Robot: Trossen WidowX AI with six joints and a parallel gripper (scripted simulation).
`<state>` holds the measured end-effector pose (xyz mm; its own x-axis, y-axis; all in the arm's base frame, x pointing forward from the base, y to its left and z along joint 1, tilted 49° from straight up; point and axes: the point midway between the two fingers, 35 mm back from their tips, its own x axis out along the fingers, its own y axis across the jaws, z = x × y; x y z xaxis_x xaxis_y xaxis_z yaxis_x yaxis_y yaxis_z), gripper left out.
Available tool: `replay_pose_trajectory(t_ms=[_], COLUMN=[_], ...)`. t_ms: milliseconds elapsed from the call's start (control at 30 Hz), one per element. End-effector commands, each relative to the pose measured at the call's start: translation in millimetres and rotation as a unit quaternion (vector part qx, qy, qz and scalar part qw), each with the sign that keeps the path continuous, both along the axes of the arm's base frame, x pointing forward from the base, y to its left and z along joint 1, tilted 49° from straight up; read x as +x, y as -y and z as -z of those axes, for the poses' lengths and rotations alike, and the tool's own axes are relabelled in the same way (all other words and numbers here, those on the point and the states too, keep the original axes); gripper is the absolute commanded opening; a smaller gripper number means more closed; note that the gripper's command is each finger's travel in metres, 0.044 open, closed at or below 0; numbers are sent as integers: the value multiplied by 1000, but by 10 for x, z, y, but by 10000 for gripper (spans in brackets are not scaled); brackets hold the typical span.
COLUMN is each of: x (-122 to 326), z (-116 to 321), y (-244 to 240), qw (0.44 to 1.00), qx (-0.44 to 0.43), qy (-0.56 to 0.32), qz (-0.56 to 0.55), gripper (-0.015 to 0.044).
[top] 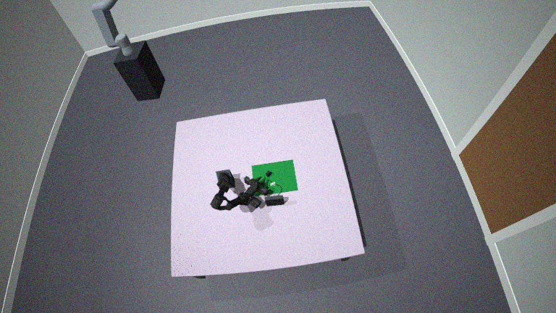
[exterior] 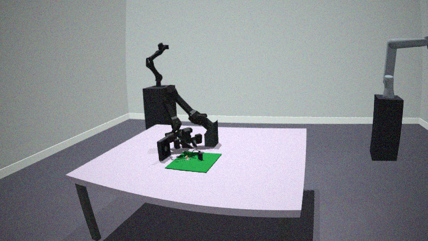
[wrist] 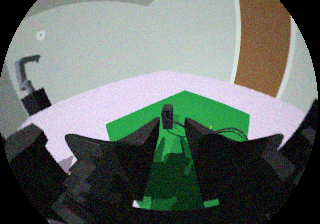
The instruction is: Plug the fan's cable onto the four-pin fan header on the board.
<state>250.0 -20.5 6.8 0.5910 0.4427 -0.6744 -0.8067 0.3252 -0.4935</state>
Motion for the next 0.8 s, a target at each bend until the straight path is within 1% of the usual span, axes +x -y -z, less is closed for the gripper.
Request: replay_pose_trajectory(t_ms=[0,400,500,767], x=[-78,-312,-313,-329], z=[-137,-379,-357,-248], y=[10,-17,-31,-104], qw=[1000,1000,1000,994], qx=[-2,-1,2,6], qy=[6,8,-10,-104], qz=[-1,0,4,29], gripper=[140,140,219,429])
